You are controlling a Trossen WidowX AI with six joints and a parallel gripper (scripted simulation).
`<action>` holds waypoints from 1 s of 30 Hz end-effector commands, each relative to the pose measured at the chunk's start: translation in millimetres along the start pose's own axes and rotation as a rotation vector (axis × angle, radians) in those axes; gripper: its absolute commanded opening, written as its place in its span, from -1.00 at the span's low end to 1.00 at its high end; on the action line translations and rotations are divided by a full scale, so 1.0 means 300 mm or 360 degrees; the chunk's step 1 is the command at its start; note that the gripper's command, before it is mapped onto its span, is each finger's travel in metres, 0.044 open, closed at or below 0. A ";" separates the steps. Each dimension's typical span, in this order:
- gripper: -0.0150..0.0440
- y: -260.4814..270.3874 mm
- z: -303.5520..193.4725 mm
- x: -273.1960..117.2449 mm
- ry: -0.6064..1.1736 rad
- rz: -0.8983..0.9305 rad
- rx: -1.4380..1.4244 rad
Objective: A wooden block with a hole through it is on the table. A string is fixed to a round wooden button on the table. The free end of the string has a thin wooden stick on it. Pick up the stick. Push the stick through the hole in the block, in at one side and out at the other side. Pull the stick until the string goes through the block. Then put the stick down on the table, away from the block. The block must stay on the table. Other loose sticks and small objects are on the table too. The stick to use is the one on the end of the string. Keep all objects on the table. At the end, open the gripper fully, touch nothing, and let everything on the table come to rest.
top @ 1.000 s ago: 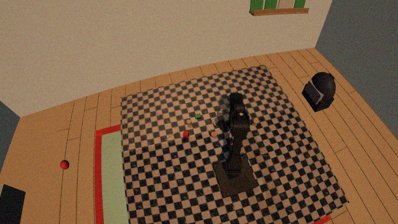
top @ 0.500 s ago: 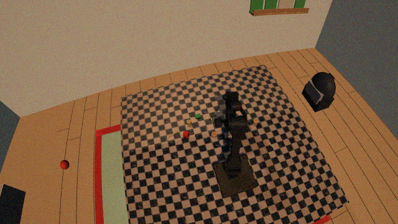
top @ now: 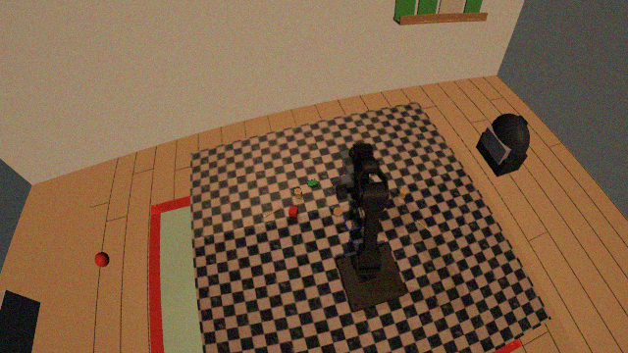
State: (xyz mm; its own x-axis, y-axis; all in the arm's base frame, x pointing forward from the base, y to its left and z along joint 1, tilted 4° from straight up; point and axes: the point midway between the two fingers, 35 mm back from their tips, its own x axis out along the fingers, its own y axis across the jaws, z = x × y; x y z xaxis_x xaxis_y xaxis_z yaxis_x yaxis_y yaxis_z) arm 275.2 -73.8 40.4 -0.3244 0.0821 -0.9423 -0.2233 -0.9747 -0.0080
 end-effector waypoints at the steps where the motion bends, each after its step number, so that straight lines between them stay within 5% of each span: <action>1: -0.49 0.003 -0.008 -0.003 0.0010 -0.0001 -0.0007; 30: -0.49 0.014 -0.122 -0.047 0.0103 0.0001 -0.0008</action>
State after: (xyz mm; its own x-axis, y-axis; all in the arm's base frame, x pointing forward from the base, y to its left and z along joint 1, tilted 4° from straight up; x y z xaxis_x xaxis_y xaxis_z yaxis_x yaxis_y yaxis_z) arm 307.8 -84.9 41.4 -0.2720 0.0703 -0.9597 -0.2207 -0.9753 -0.0089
